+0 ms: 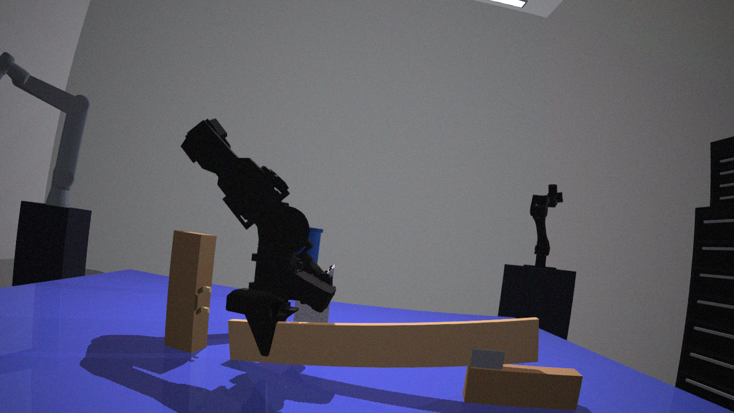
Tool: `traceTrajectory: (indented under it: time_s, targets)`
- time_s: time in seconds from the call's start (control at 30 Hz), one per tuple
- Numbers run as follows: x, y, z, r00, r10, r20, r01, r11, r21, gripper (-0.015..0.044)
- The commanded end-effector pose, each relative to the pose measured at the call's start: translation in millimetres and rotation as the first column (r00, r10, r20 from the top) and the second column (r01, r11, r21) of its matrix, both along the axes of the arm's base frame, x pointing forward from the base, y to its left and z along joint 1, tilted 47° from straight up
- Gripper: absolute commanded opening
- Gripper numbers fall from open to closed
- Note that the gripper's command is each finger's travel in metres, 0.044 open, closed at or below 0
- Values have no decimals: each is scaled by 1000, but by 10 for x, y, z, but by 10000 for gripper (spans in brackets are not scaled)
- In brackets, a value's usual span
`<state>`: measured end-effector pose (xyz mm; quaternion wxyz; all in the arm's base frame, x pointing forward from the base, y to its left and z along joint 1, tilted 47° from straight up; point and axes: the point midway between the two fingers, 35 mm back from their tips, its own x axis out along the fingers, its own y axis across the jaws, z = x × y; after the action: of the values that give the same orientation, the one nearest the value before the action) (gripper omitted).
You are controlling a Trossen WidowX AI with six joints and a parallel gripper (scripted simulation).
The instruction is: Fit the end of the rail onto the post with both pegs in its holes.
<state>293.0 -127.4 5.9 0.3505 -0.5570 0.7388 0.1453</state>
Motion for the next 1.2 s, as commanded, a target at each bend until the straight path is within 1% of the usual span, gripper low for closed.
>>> traceTrajectory:
  time_s: [0.0,1.17]
  targets:
    - [5,23,20,1000,3,-1,-3,1000,-2,0]
    - [62,139,144,1000,3,-1,-3,1000,-2,0]
